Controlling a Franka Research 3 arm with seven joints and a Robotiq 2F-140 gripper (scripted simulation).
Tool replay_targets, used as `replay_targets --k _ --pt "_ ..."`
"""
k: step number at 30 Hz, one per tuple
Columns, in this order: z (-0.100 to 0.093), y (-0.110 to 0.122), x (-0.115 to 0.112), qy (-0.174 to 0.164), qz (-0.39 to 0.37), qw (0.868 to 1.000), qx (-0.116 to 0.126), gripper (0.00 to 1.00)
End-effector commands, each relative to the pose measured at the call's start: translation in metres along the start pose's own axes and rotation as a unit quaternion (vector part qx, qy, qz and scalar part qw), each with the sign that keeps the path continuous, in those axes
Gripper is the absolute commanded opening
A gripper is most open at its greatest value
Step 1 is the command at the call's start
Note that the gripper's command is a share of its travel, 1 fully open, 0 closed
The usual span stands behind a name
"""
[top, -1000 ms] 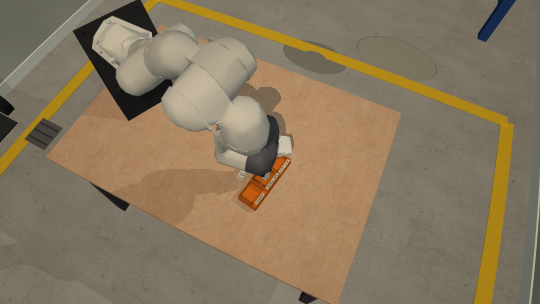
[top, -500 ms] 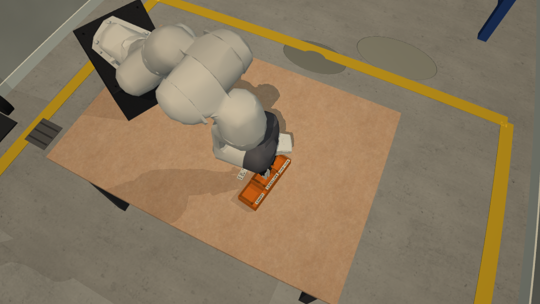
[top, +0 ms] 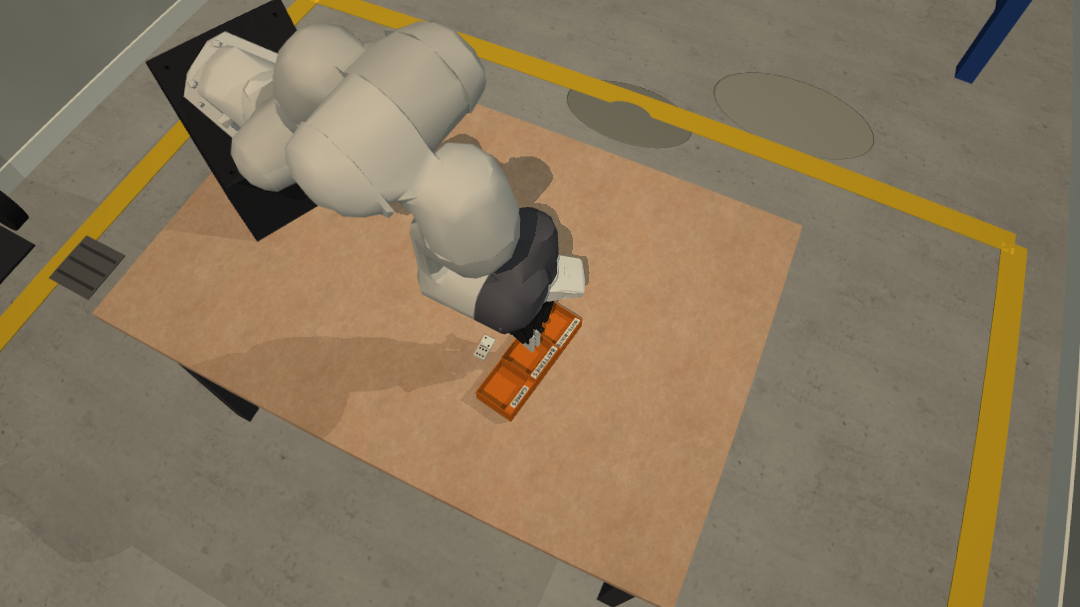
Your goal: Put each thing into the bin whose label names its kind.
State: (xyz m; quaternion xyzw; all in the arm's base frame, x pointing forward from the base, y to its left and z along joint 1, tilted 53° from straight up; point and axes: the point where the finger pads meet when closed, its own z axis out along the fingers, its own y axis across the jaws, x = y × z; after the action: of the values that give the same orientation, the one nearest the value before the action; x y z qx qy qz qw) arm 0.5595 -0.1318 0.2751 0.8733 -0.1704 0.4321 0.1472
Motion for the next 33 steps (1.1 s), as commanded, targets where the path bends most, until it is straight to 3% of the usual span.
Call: replay_targets --k 1,9,23,33 --pt "-0.003 -0.002 -0.001 -0.007 -0.021 1.0 0.001 0.05" --pt "-0.003 -0.017 -0.003 -0.007 -0.021 1.0 0.001 0.05" --pt "-0.003 -0.085 -0.01 -0.007 -0.021 1.0 0.001 0.05" --pt "-0.003 -0.085 -0.01 -0.007 -0.021 1.0 0.001 0.05"
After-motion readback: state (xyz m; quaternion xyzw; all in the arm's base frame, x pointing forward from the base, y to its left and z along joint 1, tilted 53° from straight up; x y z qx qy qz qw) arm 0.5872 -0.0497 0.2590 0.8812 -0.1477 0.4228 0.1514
